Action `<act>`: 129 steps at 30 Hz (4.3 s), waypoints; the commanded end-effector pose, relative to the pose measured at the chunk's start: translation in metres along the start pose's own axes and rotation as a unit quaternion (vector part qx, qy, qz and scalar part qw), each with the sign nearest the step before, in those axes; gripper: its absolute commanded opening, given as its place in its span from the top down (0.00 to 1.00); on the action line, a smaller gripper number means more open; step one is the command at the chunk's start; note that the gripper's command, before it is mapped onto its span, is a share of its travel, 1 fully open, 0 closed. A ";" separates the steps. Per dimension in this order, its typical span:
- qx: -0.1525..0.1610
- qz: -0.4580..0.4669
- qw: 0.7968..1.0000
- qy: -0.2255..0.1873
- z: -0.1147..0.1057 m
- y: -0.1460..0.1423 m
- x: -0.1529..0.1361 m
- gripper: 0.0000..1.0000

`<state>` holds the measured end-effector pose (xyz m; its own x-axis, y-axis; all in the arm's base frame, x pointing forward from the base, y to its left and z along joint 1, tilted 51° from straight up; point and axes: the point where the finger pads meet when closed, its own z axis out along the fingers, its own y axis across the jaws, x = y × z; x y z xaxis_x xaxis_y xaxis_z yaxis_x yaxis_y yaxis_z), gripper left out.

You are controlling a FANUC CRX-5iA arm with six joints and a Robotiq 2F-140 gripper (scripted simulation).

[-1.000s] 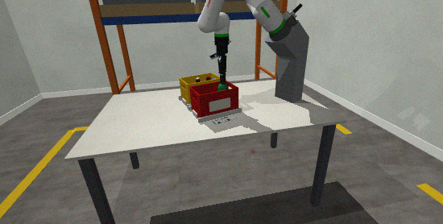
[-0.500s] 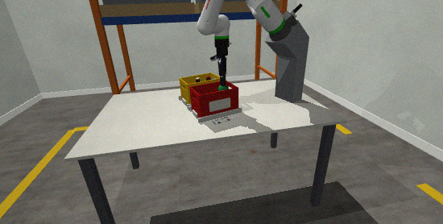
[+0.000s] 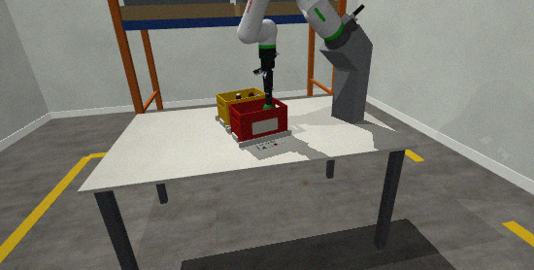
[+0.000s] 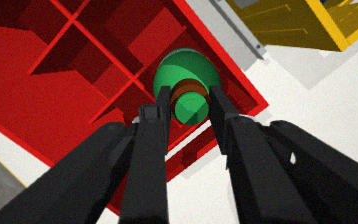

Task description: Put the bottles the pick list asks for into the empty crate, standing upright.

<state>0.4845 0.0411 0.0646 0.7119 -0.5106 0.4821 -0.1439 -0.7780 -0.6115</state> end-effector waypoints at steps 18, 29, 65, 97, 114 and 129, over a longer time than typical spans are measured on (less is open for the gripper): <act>0.000 0.000 1.000 0.000 0.008 0.000 0.001 0.90; 0.000 0.000 1.000 0.000 0.013 0.000 0.001 0.90; 0.000 0.000 1.000 0.000 0.025 0.000 0.001 0.56; 0.000 0.000 1.000 0.000 0.007 0.000 0.001 0.56; 0.000 0.000 1.000 0.000 -0.033 0.000 0.001 0.56; 0.000 0.000 1.000 0.000 -0.060 -0.001 0.007 0.56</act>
<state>0.4438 0.0192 0.1017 0.7118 -0.5105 0.4824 -0.1435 -0.7780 -0.6117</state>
